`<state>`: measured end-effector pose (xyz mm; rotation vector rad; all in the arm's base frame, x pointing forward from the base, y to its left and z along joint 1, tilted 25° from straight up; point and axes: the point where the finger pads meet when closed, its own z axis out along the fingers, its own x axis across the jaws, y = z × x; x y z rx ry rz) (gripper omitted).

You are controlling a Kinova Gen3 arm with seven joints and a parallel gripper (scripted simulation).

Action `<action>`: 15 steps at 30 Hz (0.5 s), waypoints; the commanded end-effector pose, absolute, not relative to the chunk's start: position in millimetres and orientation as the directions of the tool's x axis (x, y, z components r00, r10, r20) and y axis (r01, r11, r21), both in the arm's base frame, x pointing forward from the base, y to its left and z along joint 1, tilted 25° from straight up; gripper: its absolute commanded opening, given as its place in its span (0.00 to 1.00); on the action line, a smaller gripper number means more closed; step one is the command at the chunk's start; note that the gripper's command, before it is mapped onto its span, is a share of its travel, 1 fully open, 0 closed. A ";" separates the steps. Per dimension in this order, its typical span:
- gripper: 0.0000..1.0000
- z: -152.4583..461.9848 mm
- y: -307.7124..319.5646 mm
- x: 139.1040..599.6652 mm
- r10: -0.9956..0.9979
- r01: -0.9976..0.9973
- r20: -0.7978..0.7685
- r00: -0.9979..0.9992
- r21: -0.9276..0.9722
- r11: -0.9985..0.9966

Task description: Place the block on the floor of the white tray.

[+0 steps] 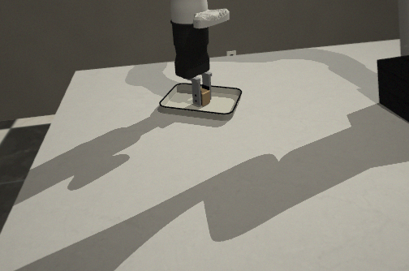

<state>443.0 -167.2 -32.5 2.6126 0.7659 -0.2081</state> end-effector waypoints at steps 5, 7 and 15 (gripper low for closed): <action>0.84 -31.9 -166.8 443.8 0.485 0.545 -0.250 0.838 0.342 -0.766; 0.84 -31.9 -166.8 443.8 0.485 0.545 -0.250 0.838 0.342 -0.766; 0.84 -31.9 -166.8 443.8 0.485 0.545 -0.250 0.838 0.342 -0.766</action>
